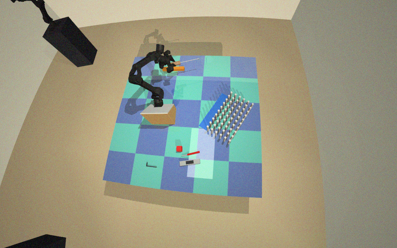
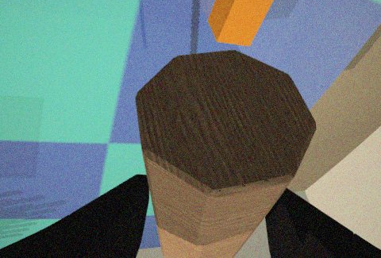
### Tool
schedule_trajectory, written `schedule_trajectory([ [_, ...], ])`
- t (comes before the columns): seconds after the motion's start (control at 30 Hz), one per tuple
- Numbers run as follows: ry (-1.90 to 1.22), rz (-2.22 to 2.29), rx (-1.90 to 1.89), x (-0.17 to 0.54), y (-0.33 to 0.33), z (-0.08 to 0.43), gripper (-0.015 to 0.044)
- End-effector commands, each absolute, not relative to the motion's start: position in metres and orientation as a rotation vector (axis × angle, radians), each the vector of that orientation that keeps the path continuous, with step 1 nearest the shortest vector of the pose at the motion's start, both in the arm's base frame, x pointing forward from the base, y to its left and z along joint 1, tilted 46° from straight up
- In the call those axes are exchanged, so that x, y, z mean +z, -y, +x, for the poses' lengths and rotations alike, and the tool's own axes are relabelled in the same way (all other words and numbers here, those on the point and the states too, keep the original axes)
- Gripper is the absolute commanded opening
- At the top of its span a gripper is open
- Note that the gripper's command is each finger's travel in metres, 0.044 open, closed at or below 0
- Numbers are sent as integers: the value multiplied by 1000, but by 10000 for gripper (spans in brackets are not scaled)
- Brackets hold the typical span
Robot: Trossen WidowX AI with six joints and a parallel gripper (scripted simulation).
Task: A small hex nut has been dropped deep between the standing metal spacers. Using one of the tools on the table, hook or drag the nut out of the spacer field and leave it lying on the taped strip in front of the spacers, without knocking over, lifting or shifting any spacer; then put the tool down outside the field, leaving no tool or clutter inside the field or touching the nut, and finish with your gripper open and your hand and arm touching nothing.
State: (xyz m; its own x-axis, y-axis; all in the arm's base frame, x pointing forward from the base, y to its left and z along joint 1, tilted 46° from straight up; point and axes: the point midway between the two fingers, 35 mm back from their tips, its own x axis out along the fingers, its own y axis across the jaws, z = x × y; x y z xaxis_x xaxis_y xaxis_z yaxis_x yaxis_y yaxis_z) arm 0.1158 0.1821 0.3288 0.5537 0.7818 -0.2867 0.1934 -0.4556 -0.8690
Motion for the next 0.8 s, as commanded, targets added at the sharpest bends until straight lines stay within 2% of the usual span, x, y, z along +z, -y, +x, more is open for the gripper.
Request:
schedule_trajectory([
  [0.0,781,-1948,881,327,-187,118,0],
  [0.77,780,-1947,882,315,-208,125,0],
])
